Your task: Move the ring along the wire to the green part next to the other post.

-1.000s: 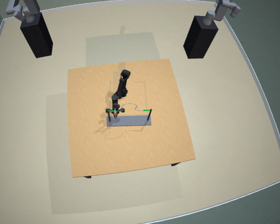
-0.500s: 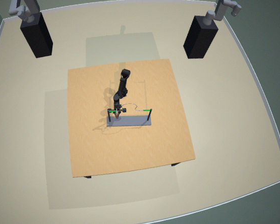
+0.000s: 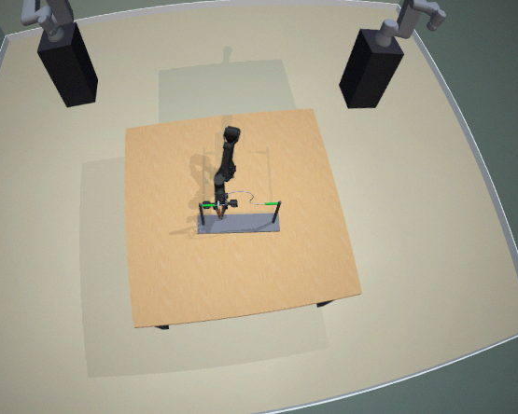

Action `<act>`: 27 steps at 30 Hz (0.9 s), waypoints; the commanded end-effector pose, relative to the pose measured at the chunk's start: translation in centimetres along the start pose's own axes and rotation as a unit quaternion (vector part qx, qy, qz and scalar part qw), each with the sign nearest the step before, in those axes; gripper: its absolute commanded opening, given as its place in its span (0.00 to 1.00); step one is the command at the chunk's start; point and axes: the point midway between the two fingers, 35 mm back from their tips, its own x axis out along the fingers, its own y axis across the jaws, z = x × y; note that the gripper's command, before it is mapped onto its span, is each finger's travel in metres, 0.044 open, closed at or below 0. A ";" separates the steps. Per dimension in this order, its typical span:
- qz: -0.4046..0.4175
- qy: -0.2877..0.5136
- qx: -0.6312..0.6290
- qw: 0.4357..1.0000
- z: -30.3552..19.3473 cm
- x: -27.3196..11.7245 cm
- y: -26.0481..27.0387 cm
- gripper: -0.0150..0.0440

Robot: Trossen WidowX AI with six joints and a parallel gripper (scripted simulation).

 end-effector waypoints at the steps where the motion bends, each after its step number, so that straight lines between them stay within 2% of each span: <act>1: 0.000 0.001 0.019 1.000 -0.1 -0.1 0.8 0.00; 27: 0.026 0.016 0.249 0.968 1.9 -0.6 8.6 0.00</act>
